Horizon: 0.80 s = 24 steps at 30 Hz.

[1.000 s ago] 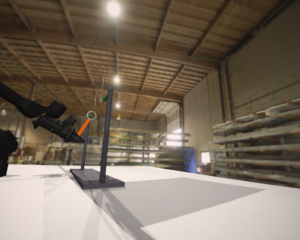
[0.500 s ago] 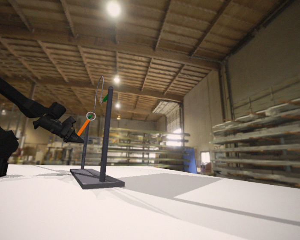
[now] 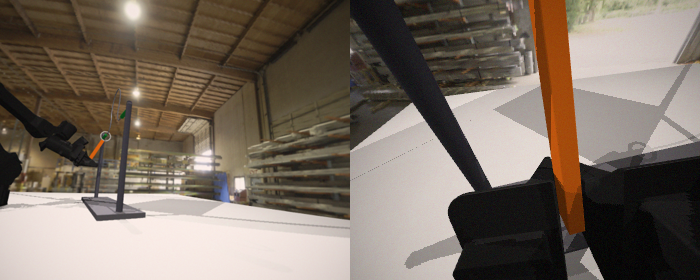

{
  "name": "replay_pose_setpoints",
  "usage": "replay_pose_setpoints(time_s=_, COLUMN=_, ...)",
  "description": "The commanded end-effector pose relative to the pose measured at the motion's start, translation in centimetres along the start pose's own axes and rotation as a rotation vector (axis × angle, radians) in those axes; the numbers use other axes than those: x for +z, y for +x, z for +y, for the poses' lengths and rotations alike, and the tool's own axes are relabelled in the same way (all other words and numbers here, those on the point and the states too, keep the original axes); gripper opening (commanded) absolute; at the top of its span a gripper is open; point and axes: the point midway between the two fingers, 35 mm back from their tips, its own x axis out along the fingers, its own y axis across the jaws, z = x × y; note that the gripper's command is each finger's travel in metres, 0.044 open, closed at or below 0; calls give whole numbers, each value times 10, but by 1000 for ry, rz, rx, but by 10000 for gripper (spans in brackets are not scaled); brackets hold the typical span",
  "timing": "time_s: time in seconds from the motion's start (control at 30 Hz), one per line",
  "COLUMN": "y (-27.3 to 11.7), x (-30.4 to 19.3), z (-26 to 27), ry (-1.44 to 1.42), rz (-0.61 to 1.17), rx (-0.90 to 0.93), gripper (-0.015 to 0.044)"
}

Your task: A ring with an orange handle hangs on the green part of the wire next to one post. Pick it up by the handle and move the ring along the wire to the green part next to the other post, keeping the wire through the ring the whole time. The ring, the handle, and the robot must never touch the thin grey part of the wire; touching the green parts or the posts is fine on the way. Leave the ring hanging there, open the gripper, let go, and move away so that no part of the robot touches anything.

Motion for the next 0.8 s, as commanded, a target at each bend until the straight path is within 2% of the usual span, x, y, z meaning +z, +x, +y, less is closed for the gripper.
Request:
replay_pose_setpoints(time_s=0.0, y=-1, x=5, z=5, ry=10, rz=-9, rx=-2, gripper=-150)
replay_pose_setpoints(time_s=0.77, y=4, x=-7, z=10, ry=10, rz=-9, rx=-2, gripper=-150)
